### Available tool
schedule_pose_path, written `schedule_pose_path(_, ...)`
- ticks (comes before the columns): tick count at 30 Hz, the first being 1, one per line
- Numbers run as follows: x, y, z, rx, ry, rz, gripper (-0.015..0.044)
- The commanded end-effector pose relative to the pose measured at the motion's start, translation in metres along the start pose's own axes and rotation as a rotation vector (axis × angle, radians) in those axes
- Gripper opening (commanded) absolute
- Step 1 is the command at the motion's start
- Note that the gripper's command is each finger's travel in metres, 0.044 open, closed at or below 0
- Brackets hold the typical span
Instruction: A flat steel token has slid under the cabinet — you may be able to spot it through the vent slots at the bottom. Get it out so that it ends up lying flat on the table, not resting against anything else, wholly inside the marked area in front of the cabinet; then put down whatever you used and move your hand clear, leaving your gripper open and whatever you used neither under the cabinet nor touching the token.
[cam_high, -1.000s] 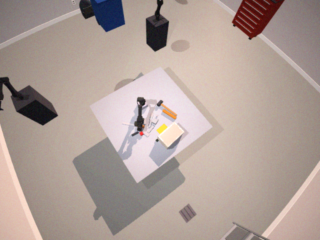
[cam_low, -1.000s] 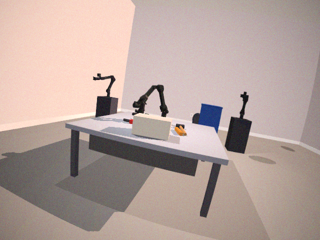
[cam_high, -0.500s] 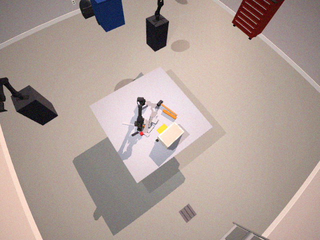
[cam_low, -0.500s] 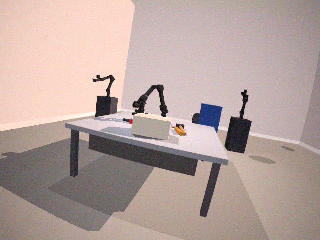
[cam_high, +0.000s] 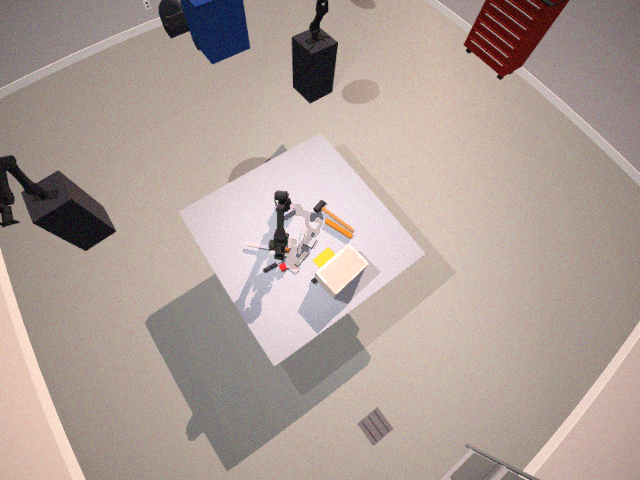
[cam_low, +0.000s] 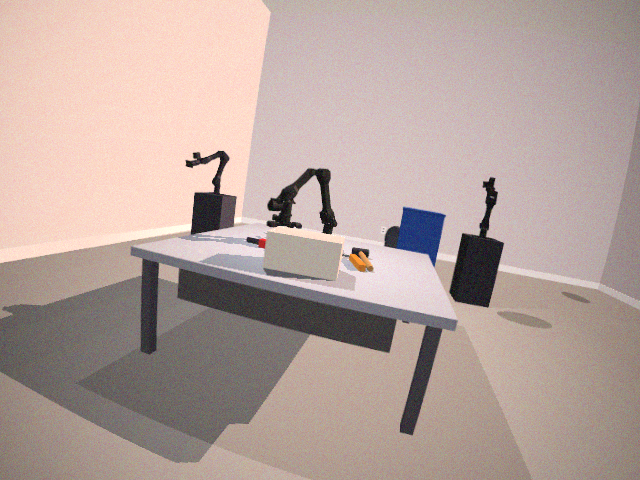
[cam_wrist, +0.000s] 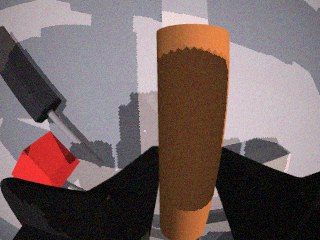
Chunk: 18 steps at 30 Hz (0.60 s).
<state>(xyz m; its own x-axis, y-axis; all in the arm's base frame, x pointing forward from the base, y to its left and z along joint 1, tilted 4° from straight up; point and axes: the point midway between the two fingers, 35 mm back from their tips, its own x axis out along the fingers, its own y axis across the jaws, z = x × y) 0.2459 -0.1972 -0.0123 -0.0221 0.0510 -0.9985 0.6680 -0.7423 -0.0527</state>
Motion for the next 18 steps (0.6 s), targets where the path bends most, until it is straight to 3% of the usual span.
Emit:
schedule_pose_path(1, -0.012, 0.0, 0.0, 0.004, -0.004, 0.015, 0.0)
schedule_pose_path(18, -0.046, -0.011, -0.001, 0.004, -0.004, 0.015, 0.0)
